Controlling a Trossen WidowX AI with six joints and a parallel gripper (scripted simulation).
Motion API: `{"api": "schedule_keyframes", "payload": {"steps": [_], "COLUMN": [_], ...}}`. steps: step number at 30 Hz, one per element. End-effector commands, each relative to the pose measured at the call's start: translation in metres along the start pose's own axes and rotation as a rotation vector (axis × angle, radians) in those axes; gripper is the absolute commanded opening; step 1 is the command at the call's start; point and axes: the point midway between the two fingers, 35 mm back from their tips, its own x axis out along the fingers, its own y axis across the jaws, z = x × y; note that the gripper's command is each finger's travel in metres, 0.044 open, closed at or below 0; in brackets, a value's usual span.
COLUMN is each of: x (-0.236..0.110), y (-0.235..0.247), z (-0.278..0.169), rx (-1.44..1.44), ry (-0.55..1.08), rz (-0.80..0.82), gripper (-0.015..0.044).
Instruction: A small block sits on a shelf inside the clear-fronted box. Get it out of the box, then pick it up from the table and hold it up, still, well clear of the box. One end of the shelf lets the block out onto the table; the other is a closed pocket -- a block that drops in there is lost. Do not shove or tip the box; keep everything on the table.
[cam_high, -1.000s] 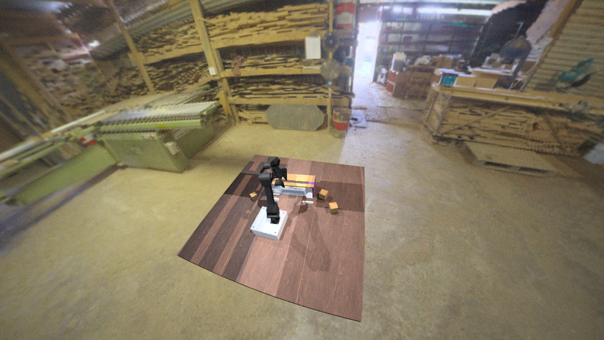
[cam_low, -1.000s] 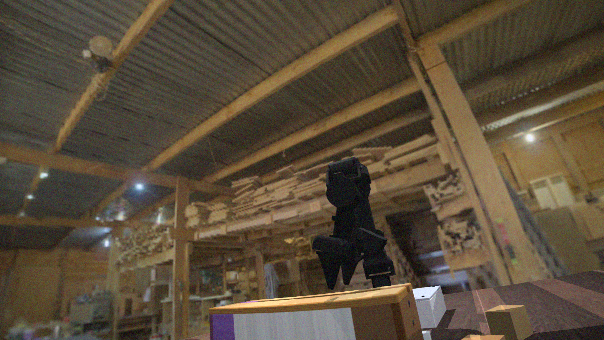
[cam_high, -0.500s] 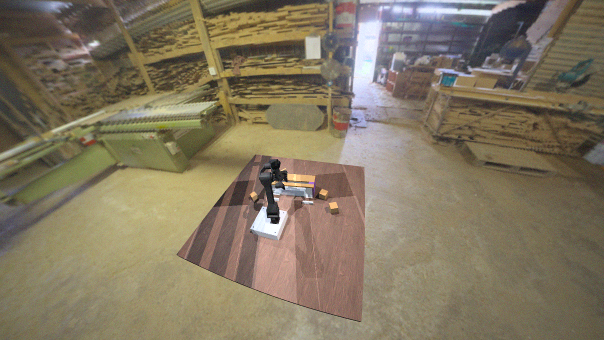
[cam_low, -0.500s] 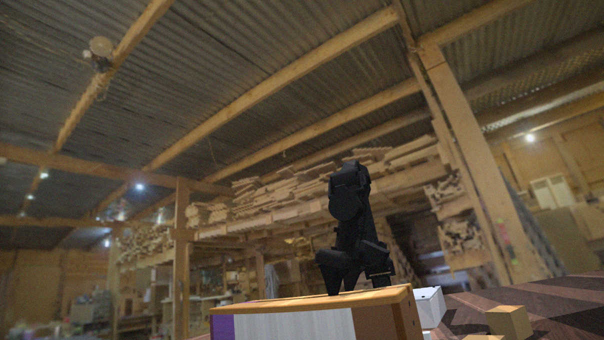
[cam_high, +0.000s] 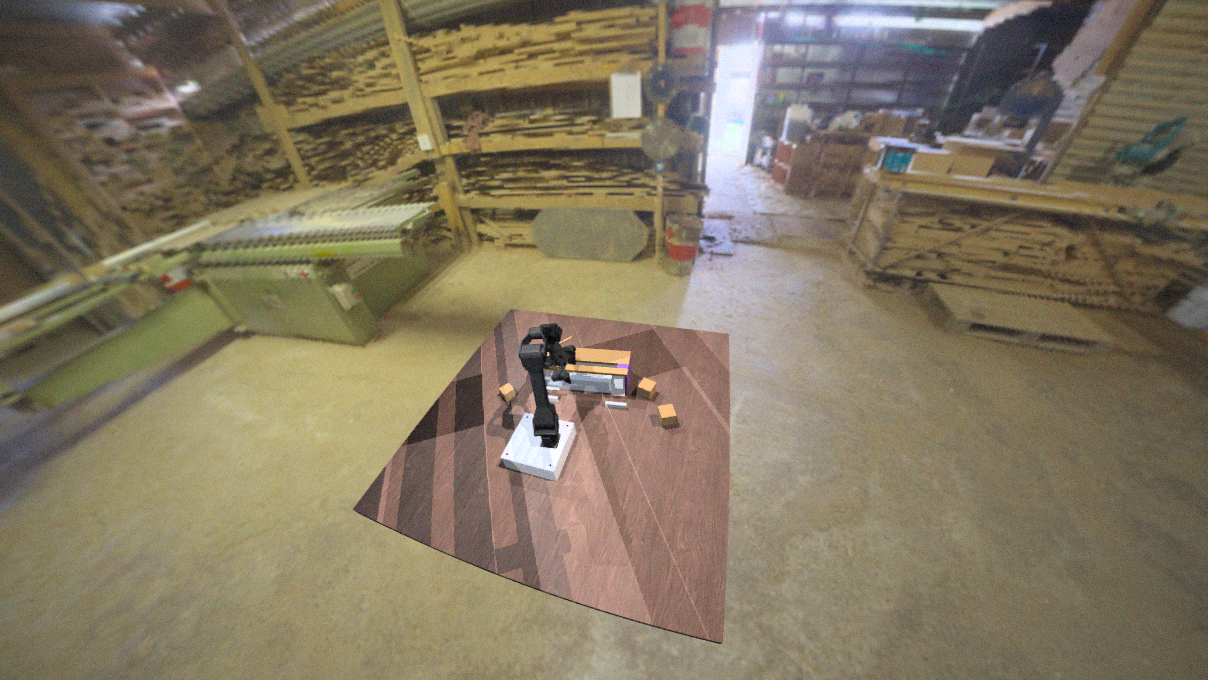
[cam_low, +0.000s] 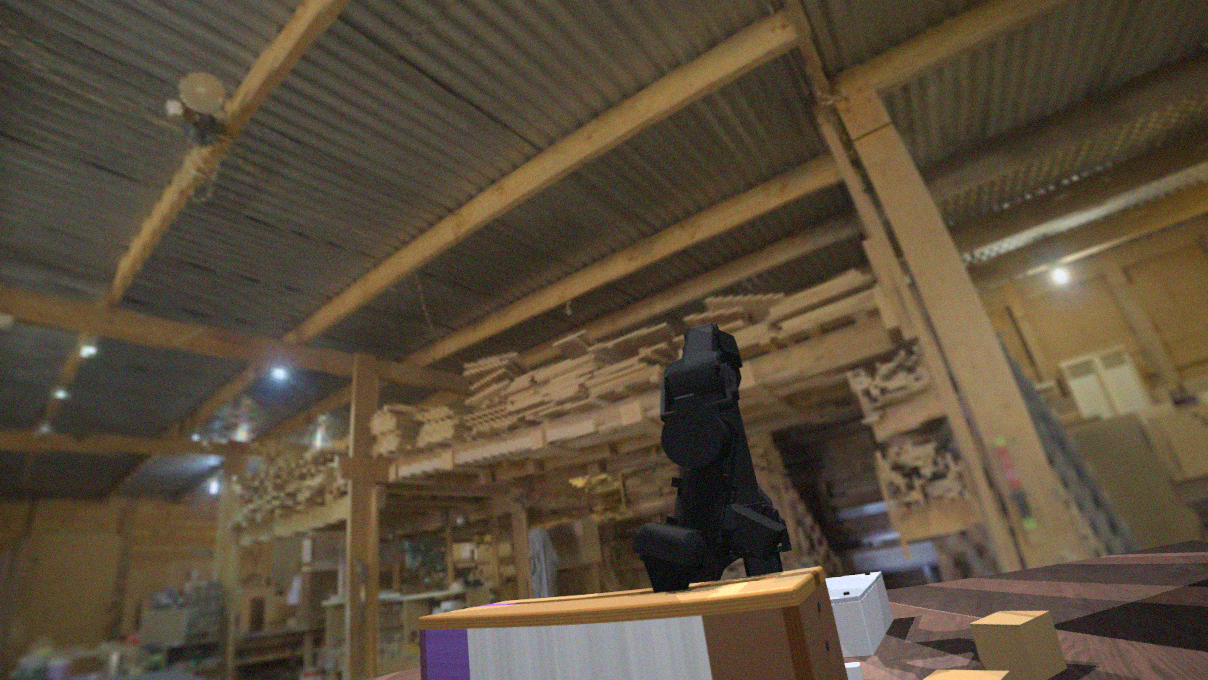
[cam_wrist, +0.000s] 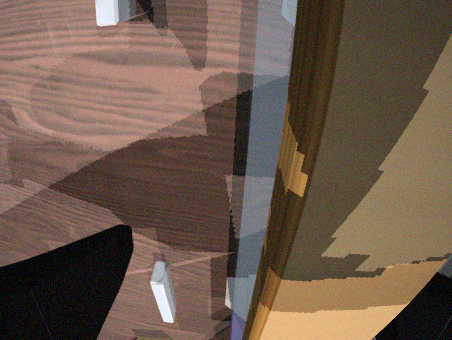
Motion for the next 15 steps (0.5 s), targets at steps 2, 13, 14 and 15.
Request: {"api": "schedule_keyframes", "payload": {"steps": [2, 13, 14, 15], "x": [0.009, 0.010, 0.011, 0.012], "y": [0.002, 0.001, 0.001, 0.001], "z": [0.002, -0.013, -0.015, -0.017], "rx": [0.002, 0.000, 0.000, 0.000], "ry": [0.004, 0.002, 0.002, 0.002], "rz": [0.002, 0.002, 0.002, 0.002], "gripper": [0.0400, 0.0400, 0.0400, 0.0400]}}
